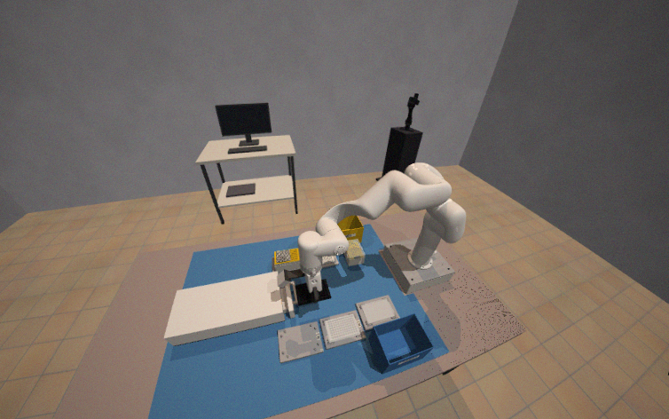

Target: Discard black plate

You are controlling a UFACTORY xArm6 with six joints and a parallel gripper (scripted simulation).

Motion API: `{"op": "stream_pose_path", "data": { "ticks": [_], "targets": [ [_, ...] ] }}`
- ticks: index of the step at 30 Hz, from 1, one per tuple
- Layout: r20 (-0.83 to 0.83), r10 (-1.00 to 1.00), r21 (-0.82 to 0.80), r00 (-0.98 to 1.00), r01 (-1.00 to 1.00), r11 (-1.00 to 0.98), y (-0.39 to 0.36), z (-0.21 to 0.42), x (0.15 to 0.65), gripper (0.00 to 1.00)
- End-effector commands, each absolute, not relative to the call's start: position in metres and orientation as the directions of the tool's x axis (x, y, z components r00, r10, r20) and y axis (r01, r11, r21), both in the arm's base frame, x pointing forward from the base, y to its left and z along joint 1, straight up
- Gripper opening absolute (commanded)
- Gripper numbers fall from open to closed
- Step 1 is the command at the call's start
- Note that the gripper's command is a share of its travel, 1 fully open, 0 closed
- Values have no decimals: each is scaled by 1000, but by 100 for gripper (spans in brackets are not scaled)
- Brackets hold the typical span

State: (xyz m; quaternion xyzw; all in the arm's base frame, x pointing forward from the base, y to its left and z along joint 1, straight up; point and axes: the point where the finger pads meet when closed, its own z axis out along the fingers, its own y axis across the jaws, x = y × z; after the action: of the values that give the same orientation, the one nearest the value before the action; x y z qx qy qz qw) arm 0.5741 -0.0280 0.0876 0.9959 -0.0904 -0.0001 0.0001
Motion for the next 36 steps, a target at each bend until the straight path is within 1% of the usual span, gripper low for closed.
{"op": "stream_pose_path", "data": {
  "ticks": [1, 36],
  "targets": [
    [6, -180, -1, 984, -180, -984, -36, 90, 568, 0],
    [6, -180, 0, 984, -180, -984, -95, 90, 510, 0]
  ]
}}
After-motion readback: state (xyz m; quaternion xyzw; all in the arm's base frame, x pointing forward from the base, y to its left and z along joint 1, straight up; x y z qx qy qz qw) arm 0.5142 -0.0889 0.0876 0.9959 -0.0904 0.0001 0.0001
